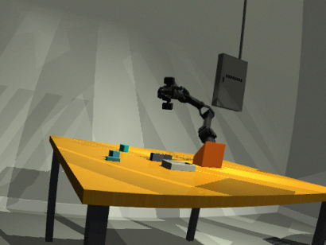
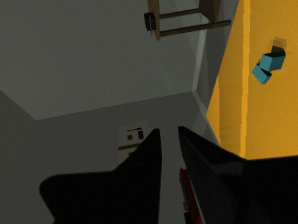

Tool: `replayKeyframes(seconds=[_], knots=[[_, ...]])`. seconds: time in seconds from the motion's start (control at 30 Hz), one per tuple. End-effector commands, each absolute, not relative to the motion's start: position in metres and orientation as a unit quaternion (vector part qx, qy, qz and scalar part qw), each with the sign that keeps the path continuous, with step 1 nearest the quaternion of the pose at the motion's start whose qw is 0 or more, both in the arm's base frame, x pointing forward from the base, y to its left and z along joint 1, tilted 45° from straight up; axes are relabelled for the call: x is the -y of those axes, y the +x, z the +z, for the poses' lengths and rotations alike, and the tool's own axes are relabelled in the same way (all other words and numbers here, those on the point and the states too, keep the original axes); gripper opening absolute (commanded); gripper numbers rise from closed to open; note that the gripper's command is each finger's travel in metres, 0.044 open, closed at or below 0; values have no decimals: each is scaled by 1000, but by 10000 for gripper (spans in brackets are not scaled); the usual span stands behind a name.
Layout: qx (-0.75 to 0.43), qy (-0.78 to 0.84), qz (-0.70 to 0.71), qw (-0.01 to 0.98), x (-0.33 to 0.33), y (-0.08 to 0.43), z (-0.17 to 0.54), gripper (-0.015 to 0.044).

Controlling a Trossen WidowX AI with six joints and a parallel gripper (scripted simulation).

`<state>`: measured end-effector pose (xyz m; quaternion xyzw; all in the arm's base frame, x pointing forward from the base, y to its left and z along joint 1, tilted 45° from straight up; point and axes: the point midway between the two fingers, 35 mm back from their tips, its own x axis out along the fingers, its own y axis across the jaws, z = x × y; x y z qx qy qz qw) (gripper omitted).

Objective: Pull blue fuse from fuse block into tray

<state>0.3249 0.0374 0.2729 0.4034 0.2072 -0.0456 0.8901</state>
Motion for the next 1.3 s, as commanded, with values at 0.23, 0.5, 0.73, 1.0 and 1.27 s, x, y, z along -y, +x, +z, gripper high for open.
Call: replayKeyframes(seconds=[0.23, 0.5, 0.73, 1.0, 1.27], knots=[[-299, 462, -442, 708, 25, 350, 123, 67], [-244, 377, -664, 598, 69, 327, 45, 67], [-206, 329, -723, 572, 83, 316, 23, 67], [-206, 329, -723, 572, 83, 320, 20, 67], [-206, 329, -723, 572, 89, 319, 14, 67]])
